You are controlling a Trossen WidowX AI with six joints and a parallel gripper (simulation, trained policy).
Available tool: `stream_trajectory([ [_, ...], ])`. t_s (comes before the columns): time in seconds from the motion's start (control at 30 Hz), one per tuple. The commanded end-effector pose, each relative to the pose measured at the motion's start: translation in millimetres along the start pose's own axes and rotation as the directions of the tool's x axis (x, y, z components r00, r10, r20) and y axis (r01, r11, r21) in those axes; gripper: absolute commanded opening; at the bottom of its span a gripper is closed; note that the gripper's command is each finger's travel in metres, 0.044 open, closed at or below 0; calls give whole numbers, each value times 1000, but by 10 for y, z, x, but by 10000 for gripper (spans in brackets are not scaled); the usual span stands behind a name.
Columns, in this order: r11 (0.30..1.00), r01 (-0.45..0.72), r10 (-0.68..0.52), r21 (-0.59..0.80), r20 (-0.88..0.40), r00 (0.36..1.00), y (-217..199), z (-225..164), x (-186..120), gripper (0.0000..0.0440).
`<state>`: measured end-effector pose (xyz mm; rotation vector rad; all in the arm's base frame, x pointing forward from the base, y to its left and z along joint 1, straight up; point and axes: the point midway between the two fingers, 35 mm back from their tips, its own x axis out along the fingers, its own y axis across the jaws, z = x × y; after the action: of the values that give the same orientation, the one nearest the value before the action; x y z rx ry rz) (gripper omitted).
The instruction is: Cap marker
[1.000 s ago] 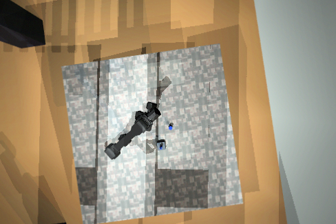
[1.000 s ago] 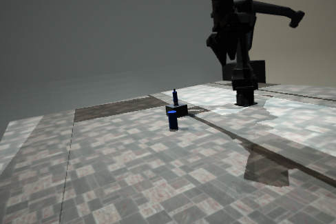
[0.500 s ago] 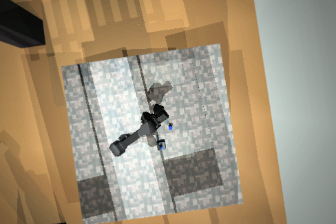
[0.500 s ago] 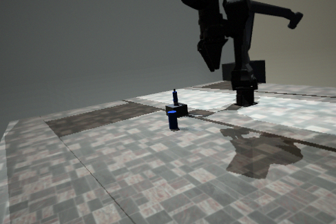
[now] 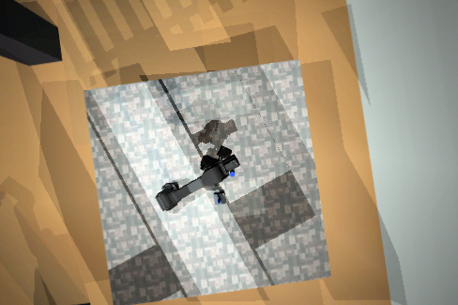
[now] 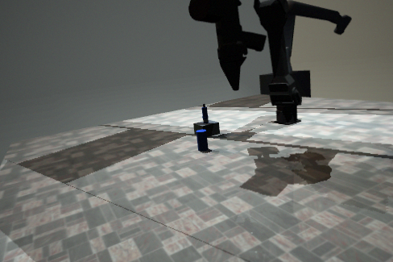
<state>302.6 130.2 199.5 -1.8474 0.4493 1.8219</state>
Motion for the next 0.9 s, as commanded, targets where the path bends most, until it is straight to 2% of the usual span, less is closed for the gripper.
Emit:
stream_trajectory([
  [0.0,1000,-21,21,22,3,1000,38,-124,37,327],
  [0.87,985,-117,112,131,39,993,282,-746,323,318],
])
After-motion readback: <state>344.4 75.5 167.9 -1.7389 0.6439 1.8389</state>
